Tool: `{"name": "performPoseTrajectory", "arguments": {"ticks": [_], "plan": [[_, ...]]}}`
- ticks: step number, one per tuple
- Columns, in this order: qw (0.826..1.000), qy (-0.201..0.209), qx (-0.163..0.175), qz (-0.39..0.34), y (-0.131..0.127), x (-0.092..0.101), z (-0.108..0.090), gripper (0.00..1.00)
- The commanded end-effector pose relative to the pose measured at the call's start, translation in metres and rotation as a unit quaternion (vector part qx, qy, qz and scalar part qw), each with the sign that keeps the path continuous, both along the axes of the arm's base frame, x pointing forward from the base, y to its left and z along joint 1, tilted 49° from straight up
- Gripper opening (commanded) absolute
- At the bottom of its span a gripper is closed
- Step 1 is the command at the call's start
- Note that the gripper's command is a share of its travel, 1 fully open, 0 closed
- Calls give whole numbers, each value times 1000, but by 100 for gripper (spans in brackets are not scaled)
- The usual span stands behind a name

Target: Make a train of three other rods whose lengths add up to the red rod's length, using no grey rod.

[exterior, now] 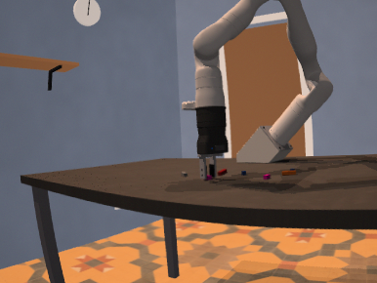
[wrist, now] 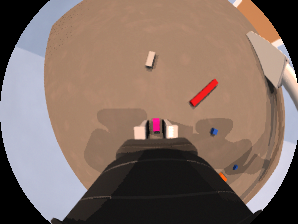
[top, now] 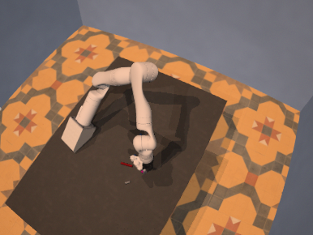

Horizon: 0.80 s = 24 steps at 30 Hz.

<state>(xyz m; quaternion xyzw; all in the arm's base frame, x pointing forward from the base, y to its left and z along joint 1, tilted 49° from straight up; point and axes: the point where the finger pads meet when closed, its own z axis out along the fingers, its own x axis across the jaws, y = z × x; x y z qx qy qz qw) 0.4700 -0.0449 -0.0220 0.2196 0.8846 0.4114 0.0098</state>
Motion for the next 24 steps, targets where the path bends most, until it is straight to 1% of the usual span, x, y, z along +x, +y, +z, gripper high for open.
{"name": "performPoseTrajectory", "arguments": {"ticks": [1, 24], "plan": [[1000, 1, 0, 0, 1, 0, -1, 54], [1000, 1, 0, 0, 2, 0, -2, 54]]}}
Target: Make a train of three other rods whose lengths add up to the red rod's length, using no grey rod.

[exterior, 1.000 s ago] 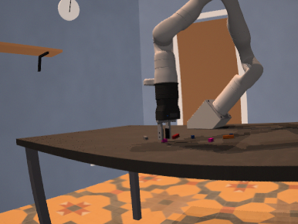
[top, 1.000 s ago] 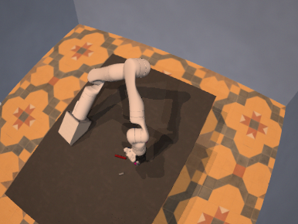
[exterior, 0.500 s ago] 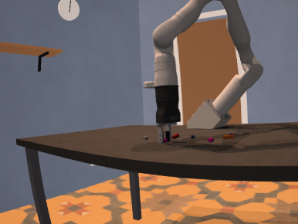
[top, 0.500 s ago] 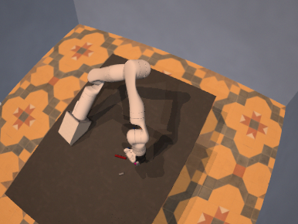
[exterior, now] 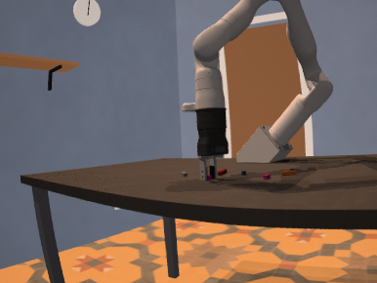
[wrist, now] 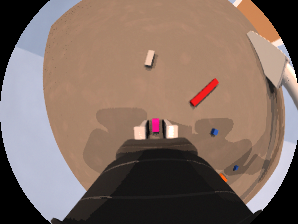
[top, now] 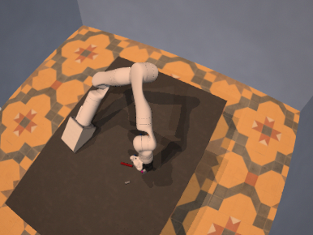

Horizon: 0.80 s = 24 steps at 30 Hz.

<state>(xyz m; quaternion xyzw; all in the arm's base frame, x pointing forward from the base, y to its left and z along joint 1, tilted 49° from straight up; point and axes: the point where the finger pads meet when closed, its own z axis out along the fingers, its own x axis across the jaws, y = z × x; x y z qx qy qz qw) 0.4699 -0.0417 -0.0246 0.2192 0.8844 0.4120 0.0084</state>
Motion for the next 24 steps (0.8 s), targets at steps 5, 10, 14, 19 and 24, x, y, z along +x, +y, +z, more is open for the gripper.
{"name": "performPoseTrajectory", "arguments": {"ticks": [5, 10, 14, 19, 24], "plan": [[1000, 0, -1, -1, -1, 0, 0, 54], [1000, 0, -1, -1, -1, 0, 0, 54], [1000, 0, -1, -1, -1, 0, 0, 54], [1000, 0, -1, -1, -1, 0, 0, 54], [1000, 0, -1, -1, -1, 0, 0, 24]]}}
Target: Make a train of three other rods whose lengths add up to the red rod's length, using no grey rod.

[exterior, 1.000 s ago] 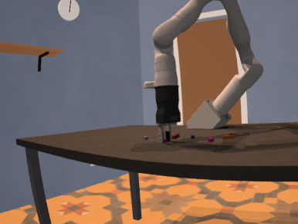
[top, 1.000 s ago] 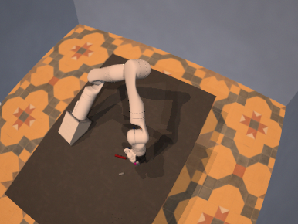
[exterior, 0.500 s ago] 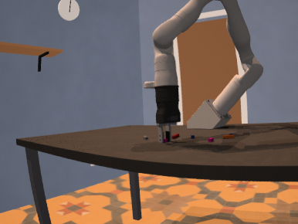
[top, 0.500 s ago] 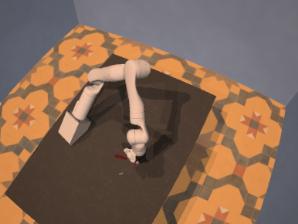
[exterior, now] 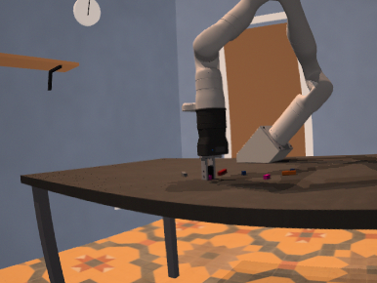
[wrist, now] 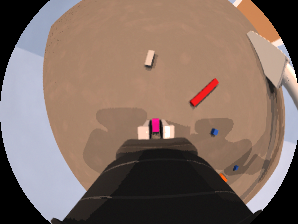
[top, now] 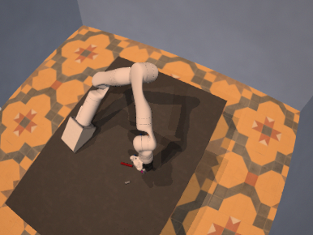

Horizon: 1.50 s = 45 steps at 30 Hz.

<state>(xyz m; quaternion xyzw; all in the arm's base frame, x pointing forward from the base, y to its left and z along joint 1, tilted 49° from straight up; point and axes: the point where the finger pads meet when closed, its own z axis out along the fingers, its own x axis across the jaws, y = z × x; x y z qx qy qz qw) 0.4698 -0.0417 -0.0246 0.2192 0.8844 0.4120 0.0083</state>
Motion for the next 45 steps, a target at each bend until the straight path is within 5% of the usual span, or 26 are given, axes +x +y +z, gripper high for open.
{"name": "performPoseTrajectory", "arguments": {"ticks": [1, 32, 38, 45], "plan": [[1000, 0, -1, -1, -1, 0, 0, 24], [1000, 0, -1, -1, -2, 0, 1, 24], [1000, 0, -1, -1, -13, -3, 11, 24], [1000, 0, -1, -1, -49, -13, 44, 24]]}}
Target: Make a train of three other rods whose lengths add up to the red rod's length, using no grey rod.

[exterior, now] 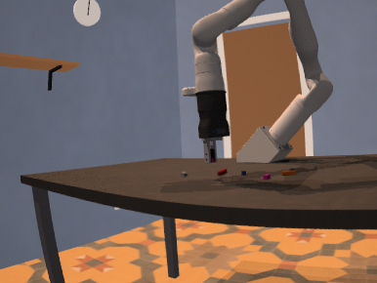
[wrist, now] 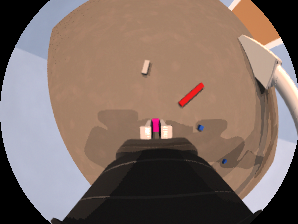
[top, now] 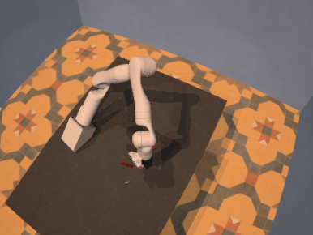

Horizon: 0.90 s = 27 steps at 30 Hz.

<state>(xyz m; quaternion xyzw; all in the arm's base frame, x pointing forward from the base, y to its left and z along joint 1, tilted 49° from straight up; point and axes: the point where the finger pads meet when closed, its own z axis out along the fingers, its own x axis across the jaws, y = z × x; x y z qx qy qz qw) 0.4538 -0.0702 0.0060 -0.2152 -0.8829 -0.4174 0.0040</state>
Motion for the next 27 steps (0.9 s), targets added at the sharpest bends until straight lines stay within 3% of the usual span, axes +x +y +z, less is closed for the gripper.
{"name": "performPoseTrajectory", "arguments": {"ticks": [1, 7, 20, 25, 27], "plan": [[1000, -9, -9, -9, -26, 2, 18, 24], [1000, -9, -9, -9, -44, -3, 35, 24], [1000, -6, -8, -11, -44, -5, 37, 24], [997, 53, 7, -63, -19, -37, 55, 24], [997, 53, 7, -63, -19, -37, 55, 24]]}}
